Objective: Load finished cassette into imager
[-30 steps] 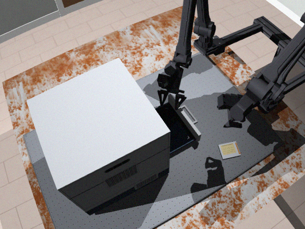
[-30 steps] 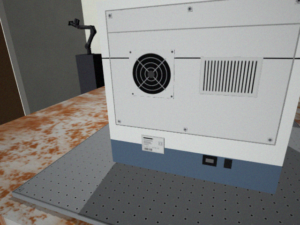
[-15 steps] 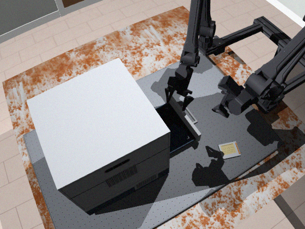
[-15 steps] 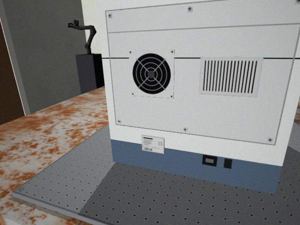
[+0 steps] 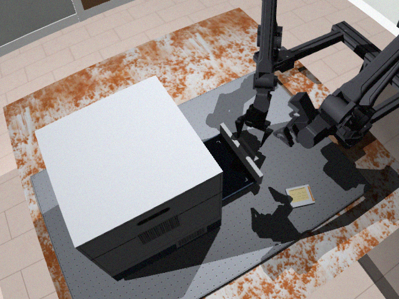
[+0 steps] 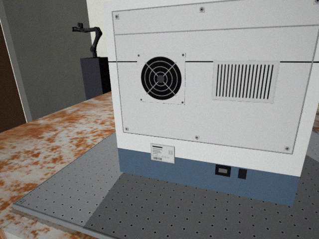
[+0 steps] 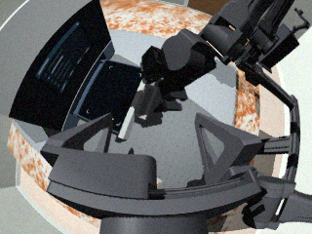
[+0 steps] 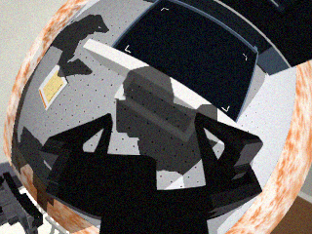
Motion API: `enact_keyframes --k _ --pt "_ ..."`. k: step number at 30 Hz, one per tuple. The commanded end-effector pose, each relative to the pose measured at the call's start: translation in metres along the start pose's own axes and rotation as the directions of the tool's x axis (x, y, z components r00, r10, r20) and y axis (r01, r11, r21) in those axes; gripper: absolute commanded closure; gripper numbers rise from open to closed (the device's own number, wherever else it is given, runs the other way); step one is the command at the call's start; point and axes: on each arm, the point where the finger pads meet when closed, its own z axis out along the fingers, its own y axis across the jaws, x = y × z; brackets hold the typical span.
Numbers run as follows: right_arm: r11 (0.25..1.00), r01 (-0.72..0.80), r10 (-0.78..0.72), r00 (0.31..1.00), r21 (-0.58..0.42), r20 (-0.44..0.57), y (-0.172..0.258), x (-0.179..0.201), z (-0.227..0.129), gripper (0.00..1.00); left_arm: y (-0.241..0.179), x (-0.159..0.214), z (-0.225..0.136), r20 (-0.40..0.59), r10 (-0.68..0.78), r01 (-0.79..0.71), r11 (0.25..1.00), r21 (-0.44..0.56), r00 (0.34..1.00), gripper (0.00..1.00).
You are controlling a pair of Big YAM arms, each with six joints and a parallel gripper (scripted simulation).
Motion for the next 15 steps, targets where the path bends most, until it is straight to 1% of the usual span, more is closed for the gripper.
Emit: enact_keyframes --k 1,3,8,12,15 --pt "0.999 0.047 -0.047 0.999 -0.001 0.024 0.011 -0.019 0.004 0.00 0.009 0.001 0.004 0.008 -0.015 0.015 1.000 -0.009 1.000 0.00" --pt "0.999 0.047 -0.047 0.999 -0.001 0.024 0.011 -0.019 0.004 0.00 0.009 0.001 0.004 0.008 -0.015 0.015 1.000 -0.009 1.000 0.00" --pt "0.995 0.091 -0.084 0.989 -0.049 0.123 0.012 -0.060 -0.003 0.00 0.025 0.049 0.023 -0.099 -0.181 0.176 0.983 -0.053 0.979 0.00" --pt "0.983 0.147 -0.123 0.972 -0.110 0.198 0.021 -0.088 -0.008 0.00 0.036 0.088 0.036 -0.185 -0.293 0.277 0.955 -0.110 0.938 0.00" --pt "0.968 0.191 -0.155 0.966 -0.162 0.208 0.027 -0.086 -0.001 0.00 0.044 0.116 0.043 -0.241 -0.372 0.341 0.926 -0.162 0.896 0.00"
